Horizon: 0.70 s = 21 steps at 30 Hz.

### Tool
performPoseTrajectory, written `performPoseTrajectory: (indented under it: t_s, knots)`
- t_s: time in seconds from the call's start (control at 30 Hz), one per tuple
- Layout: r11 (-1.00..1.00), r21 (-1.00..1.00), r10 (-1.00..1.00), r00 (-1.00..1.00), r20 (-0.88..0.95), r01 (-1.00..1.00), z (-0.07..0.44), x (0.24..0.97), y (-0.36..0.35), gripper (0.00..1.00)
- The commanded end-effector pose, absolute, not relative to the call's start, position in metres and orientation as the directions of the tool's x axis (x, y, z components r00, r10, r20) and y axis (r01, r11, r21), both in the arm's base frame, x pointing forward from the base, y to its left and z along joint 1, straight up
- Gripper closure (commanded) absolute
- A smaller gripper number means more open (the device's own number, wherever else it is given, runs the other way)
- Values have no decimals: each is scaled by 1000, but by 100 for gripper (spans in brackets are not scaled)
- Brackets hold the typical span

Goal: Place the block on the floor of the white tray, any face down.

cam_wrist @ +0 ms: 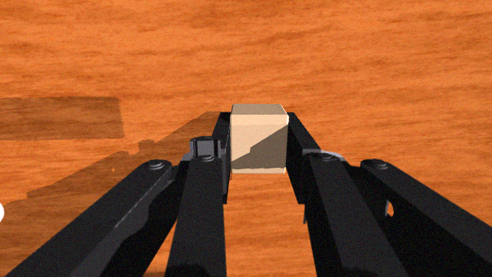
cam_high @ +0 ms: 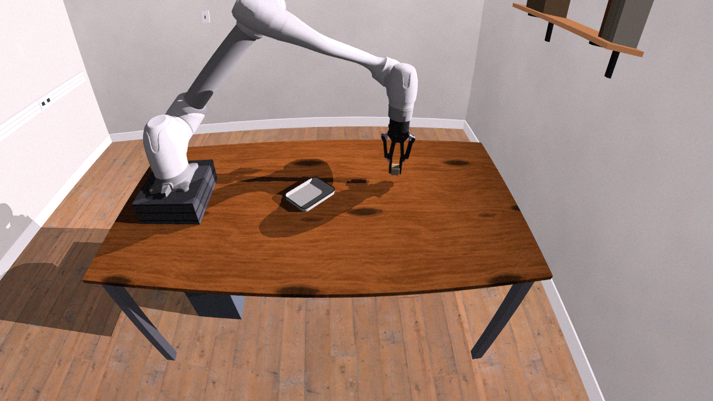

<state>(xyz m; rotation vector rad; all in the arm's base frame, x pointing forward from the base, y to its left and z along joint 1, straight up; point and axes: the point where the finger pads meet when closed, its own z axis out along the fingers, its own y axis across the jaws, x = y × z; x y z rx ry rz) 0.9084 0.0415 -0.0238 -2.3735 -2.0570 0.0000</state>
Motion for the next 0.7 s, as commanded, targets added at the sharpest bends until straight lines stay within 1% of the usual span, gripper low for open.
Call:
performPoseTrajectory:
  t_s: [0.0,0.67]
  knots:
    - [-142,1,990,142,1,990,-17,909,42,90]
    - [-142,1,990,142,1,990,-11,909,42,90]
